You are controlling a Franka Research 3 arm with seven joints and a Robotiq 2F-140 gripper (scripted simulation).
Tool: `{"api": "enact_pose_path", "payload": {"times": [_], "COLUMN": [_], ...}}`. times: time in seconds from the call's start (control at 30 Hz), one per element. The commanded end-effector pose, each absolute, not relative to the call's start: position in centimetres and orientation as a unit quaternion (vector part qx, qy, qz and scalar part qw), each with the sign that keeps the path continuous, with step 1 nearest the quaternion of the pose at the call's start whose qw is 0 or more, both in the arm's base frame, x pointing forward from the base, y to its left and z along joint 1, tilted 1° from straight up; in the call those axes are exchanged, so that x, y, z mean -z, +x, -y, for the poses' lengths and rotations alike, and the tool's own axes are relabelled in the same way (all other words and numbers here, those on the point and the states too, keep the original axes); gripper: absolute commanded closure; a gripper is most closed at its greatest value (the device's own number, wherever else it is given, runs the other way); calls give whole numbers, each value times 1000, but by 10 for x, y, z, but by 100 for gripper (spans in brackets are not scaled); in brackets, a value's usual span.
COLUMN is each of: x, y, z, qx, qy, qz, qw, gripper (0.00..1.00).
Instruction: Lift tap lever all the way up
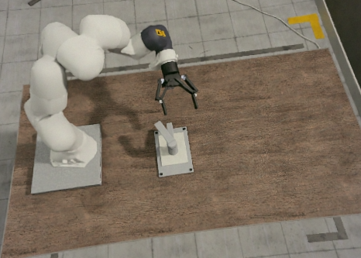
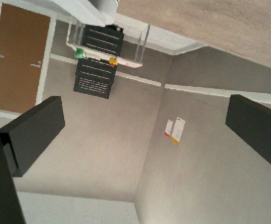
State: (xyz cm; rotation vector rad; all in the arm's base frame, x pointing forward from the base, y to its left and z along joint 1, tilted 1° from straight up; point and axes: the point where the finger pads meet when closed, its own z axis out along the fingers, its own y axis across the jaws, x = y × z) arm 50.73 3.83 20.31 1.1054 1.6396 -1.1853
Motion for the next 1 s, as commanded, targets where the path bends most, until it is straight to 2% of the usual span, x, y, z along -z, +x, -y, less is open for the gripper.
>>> {"api": "enact_pose_path", "payload": {"times": [0.0,0.63,0.97], "x": [-203,-203,-206], "y": [507,507,496], "z": [-38,-38,-34], "qx": [470,470,463], "qy": [438,442,561], "qz": [-650,-647,-558], "qw": [406,406,399], "gripper": [0,0,0]}}
